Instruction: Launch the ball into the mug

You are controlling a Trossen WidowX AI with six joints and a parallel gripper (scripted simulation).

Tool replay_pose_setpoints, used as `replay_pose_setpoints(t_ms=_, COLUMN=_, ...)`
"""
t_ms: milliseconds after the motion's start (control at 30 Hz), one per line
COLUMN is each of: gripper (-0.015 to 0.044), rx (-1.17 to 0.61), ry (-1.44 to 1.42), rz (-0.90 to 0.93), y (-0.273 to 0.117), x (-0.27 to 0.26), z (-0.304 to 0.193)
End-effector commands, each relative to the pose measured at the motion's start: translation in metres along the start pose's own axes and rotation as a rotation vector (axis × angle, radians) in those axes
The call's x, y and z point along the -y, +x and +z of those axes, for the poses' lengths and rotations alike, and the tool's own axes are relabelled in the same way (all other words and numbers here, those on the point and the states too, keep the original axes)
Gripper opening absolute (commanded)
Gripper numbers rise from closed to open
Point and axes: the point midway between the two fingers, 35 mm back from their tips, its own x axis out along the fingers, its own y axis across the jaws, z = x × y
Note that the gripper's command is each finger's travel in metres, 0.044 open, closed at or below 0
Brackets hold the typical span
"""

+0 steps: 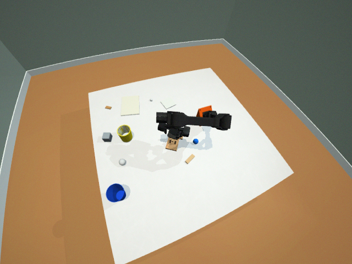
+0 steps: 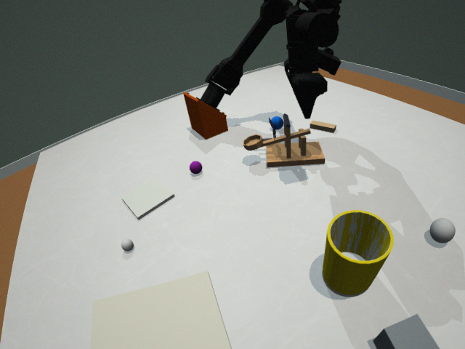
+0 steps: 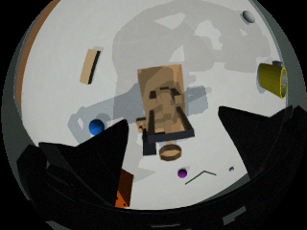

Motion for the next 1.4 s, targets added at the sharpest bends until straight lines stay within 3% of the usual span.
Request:
replay_pose_setpoints(t_ms=0, gripper=0.0440, rx=0.003, ry=0.004, rz=0.008, y=0.028, x=-0.002, z=0.005)
replay_pose_setpoints(t_ms=100, gripper=0.0440, rx=0.005, ry=0.004, rz=0.009, y=0.045, x=-0.003, z=0.005)
replay_pose_setpoints(t_ms=1367, gripper=0.0440, rx=0.008, ry=0.003, rz=0.010, y=0.097, x=-0.005, z=0.006)
